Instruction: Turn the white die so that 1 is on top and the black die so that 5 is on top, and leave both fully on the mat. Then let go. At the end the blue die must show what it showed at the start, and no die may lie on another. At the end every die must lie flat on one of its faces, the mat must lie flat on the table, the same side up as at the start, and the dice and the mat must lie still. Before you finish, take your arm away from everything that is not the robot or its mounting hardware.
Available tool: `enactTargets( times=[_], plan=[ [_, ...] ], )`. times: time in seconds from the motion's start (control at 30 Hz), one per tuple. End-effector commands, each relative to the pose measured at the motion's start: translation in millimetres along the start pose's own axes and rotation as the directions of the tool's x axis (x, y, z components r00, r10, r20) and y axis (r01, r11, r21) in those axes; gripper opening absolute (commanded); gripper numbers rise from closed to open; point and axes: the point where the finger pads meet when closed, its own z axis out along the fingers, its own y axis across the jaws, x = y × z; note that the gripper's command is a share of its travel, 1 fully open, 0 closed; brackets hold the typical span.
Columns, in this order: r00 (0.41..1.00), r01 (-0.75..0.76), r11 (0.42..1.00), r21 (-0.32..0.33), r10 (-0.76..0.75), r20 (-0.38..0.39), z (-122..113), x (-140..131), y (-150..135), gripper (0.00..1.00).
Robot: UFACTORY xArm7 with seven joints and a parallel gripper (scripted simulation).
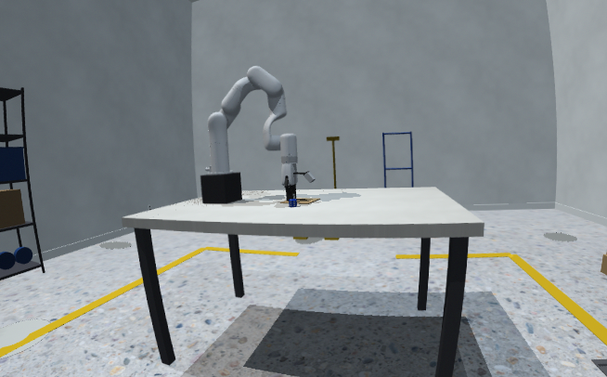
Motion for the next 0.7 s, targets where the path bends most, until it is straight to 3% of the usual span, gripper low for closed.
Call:
enactTargets(
  times=[0.0, 0.13, 0.17, 0.67],
  plan=[
    [1.0, 0.0, 1.0, 0.0, 0.0, -0.003, -0.8, 1.4, 0.0, 0.43],
    [1.0, 0.0, 1.0, 0.0, 0.0, -0.003, -0.8, 1.4, 0.0, 0.43],
    [1.0, 0.0, 1.0, 0.0, 0.0, -0.003, -0.8, 1.4, 0.0, 0.47],
    [1.0, 0.0, 1.0, 0.0, 0.0, -0.003, -4.6, 1.4, 0.0, 0.47]
  ],
)
